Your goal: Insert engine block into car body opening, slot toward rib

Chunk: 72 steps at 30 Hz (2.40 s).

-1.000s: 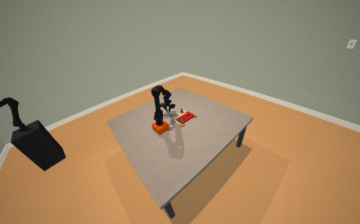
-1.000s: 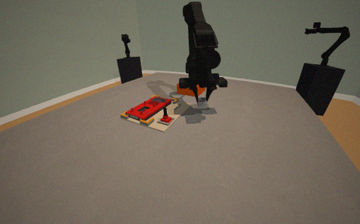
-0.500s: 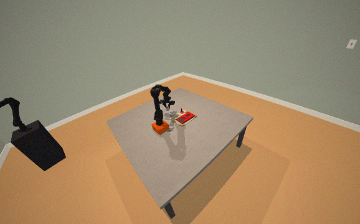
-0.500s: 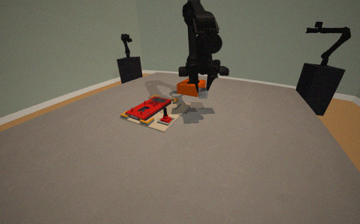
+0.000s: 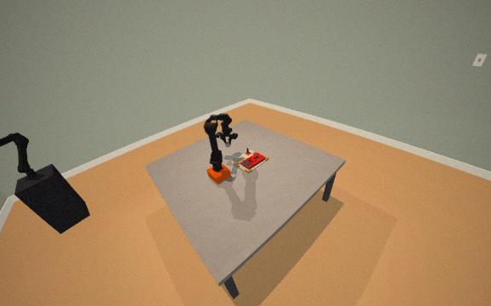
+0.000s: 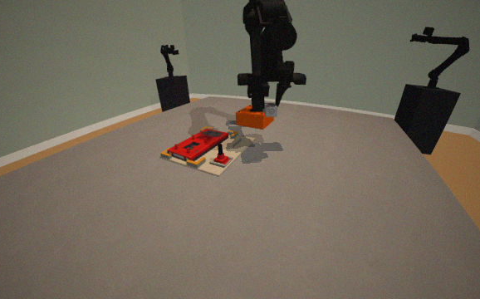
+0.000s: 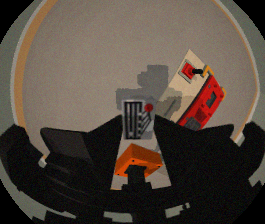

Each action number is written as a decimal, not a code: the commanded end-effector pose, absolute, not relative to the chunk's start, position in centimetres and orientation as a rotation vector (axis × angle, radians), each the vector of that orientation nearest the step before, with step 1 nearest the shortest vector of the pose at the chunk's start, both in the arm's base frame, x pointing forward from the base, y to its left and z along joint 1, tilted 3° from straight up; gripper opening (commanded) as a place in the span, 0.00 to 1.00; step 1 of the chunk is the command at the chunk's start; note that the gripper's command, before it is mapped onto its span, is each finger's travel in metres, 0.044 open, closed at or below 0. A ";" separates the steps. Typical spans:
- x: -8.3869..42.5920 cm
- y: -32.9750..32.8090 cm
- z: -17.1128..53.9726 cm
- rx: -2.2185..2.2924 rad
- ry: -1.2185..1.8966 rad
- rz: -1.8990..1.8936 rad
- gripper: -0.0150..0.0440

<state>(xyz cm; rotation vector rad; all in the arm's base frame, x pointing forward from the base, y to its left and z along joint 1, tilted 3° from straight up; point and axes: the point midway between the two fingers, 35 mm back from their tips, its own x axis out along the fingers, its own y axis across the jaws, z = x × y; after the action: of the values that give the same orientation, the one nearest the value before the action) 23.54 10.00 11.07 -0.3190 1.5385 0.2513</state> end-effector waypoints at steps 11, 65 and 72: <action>25.3 8.1 11.0 -0.256 1.535 0.188 0.25; 31.7 -5.0 7.5 -0.002 1.543 -0.078 0.25; 32.1 -7.0 7.0 0.024 1.540 -0.104 0.25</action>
<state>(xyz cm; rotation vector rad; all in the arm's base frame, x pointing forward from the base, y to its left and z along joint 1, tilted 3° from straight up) 31.82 -6.00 7.33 0.0158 1.5395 -0.0928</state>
